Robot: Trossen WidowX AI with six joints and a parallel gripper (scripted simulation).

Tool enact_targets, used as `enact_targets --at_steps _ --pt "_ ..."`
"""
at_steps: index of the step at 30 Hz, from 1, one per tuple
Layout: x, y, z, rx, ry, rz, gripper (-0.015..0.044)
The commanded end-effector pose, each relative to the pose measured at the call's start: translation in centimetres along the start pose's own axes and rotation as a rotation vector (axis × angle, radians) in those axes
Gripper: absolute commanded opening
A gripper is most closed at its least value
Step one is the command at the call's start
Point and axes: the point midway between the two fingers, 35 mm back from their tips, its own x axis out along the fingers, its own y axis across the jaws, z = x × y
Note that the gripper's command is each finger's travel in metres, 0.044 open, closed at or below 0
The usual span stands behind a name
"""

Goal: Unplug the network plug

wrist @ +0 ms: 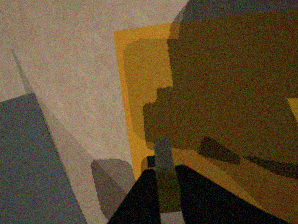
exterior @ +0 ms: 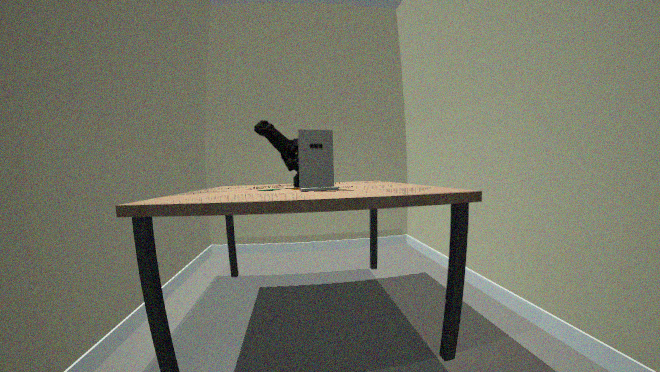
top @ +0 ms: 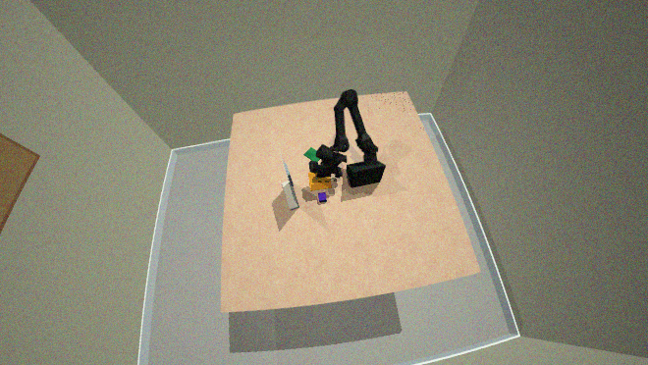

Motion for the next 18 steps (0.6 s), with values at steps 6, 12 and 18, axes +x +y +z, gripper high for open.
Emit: enact_targets --at_steps 6,12,18 --pt "0.7 -0.8 0.0 -0.012 0.002 -0.004 0.0000" --pt "1.1 -1.1 0.1 -0.013 0.000 -0.003 0.0000" --pt "1.5 -1.5 0.2 -0.014 -0.002 -0.001 0.0000"
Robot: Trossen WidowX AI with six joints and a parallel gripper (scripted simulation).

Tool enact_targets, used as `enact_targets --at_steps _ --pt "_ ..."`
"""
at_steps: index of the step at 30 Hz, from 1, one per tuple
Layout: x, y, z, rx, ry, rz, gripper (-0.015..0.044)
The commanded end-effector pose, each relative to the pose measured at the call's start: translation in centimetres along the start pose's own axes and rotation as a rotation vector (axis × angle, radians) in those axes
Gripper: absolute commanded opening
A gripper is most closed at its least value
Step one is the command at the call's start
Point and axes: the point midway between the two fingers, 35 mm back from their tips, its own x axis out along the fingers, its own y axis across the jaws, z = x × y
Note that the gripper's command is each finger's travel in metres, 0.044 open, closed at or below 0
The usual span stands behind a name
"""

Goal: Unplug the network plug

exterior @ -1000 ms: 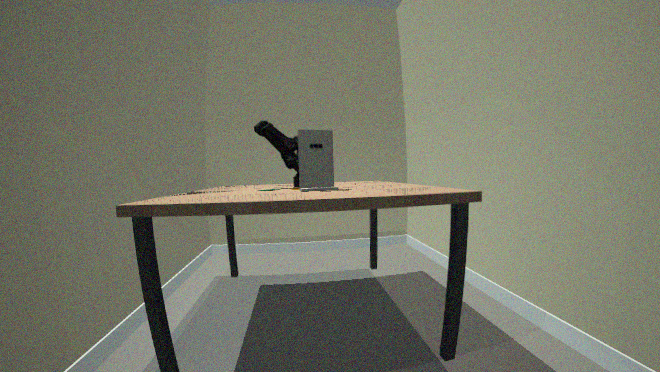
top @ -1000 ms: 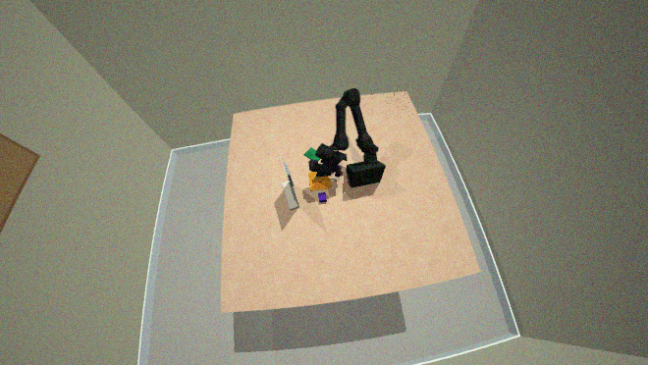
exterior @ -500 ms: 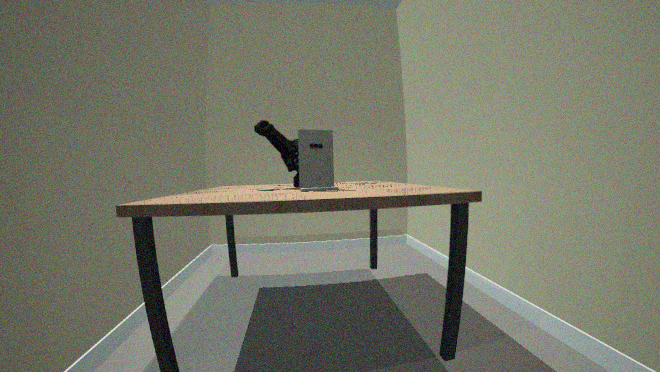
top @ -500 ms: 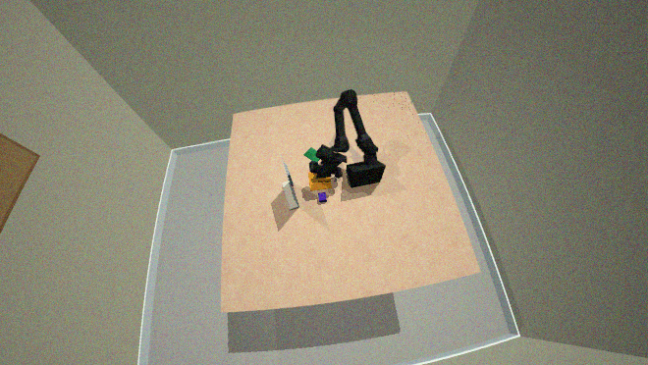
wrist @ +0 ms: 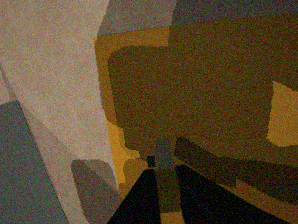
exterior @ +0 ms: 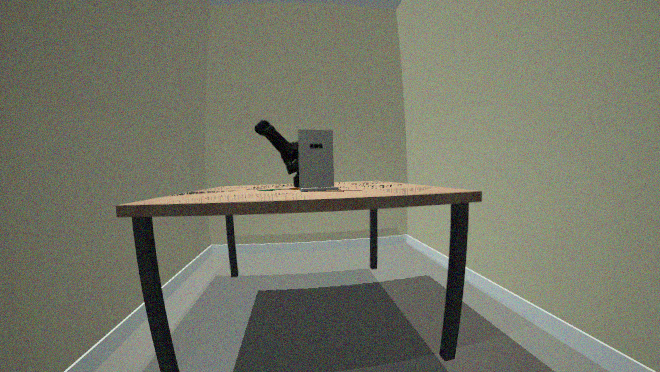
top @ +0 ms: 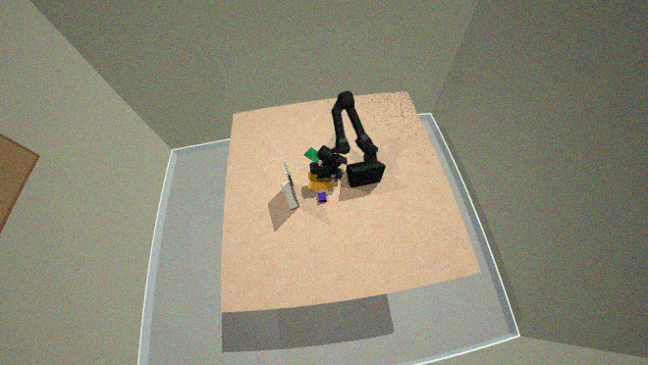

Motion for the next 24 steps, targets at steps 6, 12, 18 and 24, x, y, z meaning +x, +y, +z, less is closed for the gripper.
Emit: enact_targets --at_steps 6,12,18,24 --pt "0.36 -0.45 0.03 -0.012 0.002 -0.004 0.0000" --pt "0.61 -0.53 0.15 -0.012 0.002 -0.004 0.0000" --pt "0.54 -0.40 0.22 -0.003 -0.001 -0.001 0.0000" --pt "0.54 -0.40 0.22 -0.003 -0.001 -0.001 0.0105"
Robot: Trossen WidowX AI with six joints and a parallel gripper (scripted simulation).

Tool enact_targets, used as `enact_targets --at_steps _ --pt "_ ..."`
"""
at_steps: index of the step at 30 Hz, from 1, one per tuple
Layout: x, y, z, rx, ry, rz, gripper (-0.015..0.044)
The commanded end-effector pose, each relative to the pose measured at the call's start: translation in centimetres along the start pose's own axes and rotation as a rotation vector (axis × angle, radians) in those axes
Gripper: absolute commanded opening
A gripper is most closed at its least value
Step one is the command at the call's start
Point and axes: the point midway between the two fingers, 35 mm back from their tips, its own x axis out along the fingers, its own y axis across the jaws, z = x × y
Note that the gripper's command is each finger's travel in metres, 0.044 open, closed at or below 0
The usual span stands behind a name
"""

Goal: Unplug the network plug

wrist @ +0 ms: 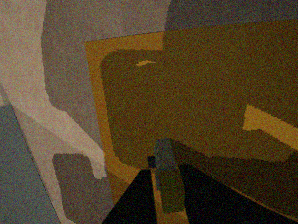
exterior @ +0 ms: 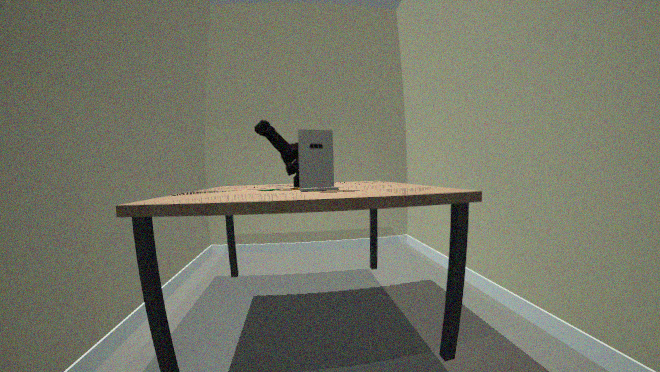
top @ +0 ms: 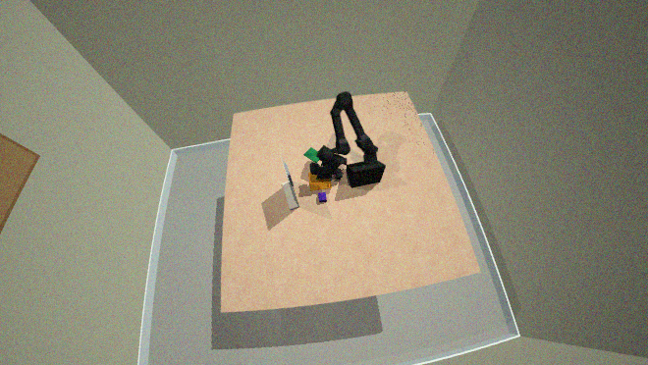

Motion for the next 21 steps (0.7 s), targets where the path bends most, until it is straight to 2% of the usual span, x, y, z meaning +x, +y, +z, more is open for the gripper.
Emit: enact_targets --at_steps 1,2,21 --pt "0.0 0.0 0.0 0.000 0.000 0.000 0.0131" --pt "0.0 0.0 0.0 0.000 0.000 0.000 0.0156" --pt "-1.3 0.1 -0.2 -0.002 0.004 -0.003 0.0156"
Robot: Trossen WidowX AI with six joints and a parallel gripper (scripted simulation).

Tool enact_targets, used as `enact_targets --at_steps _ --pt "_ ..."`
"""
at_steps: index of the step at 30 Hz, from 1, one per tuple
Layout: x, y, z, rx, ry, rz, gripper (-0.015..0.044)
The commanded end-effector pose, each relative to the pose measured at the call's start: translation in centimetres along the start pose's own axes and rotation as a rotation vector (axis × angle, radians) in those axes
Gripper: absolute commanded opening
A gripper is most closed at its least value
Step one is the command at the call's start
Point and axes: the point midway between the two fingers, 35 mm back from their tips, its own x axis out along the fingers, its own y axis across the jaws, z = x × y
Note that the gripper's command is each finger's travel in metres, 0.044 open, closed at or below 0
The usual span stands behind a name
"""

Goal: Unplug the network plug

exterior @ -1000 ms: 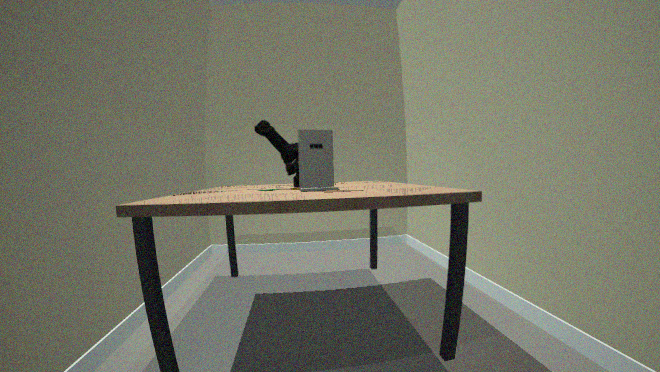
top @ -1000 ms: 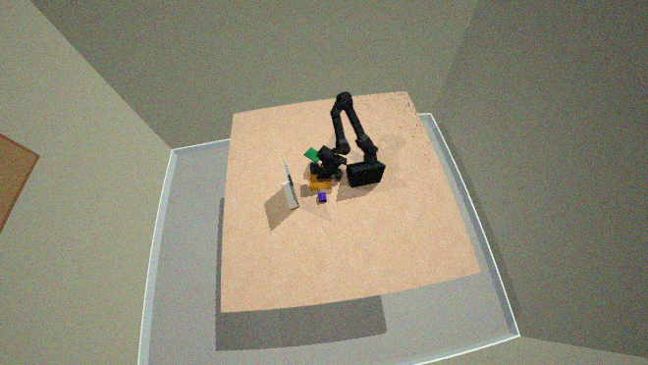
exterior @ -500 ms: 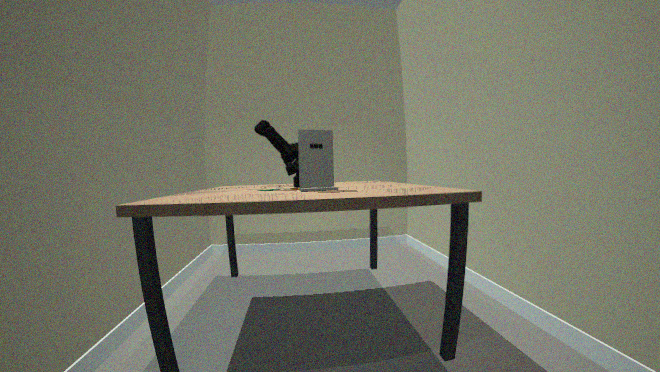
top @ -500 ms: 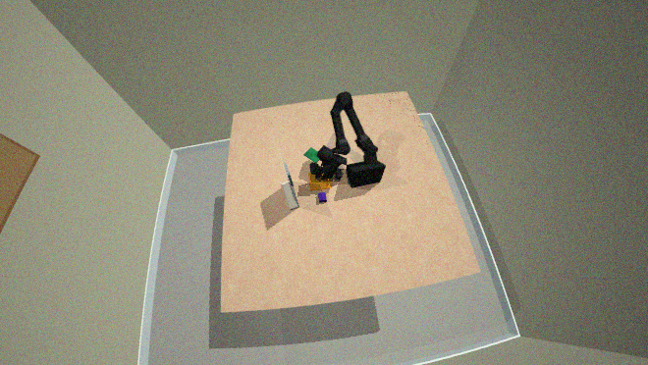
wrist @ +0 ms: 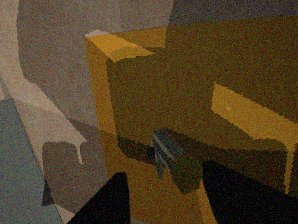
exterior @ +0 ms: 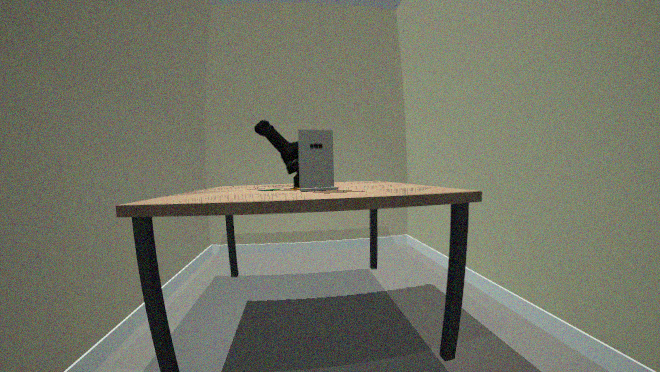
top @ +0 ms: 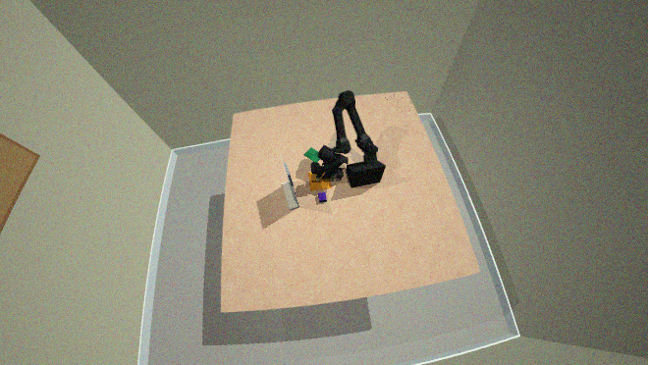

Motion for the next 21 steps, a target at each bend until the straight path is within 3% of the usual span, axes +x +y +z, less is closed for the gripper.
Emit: enact_targets --at_steps 1,21 --pt "-0.4 0.2 0.0 0.008 -0.002 0.006 0.0156" --pt "-2.0 0.2 -0.1 0.005 0.001 0.004 0.0156"
